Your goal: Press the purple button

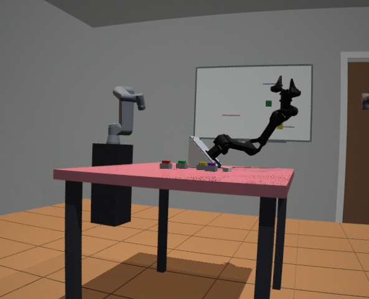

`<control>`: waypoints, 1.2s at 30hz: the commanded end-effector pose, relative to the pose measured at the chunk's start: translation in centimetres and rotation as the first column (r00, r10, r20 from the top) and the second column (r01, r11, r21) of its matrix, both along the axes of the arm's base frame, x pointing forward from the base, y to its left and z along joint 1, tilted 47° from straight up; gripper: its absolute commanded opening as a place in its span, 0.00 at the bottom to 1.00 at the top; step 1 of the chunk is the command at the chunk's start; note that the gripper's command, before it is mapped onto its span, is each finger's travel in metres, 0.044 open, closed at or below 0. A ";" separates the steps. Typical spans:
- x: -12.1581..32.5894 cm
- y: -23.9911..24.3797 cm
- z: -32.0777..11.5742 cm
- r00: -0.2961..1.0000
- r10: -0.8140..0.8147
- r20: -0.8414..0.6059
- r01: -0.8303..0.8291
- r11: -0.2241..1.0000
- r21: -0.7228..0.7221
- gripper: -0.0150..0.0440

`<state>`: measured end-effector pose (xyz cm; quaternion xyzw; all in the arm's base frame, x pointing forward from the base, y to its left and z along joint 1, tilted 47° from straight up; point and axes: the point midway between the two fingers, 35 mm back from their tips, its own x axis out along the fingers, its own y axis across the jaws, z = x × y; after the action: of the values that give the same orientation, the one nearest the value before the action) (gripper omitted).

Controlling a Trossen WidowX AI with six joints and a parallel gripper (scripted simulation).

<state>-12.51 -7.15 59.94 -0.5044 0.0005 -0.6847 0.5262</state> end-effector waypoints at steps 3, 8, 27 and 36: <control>10.9 -1.3 0.4 0.960 0.149 -0.238 -0.151 0.988 0.010 0.93; 19.3 -2.2 -1.2 0.869 0.287 -0.404 -0.277 0.957 0.084 0.93; 43.2 -1.9 -22.7 0.155 0.875 -0.458 -0.322 0.483 0.814 0.93; 45.1 2.0 -38.1 -0.004 0.998 0.061 0.182 -0.059 0.981 0.93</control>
<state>32.96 -6.87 27.55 -0.4021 0.3468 0.1415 0.8355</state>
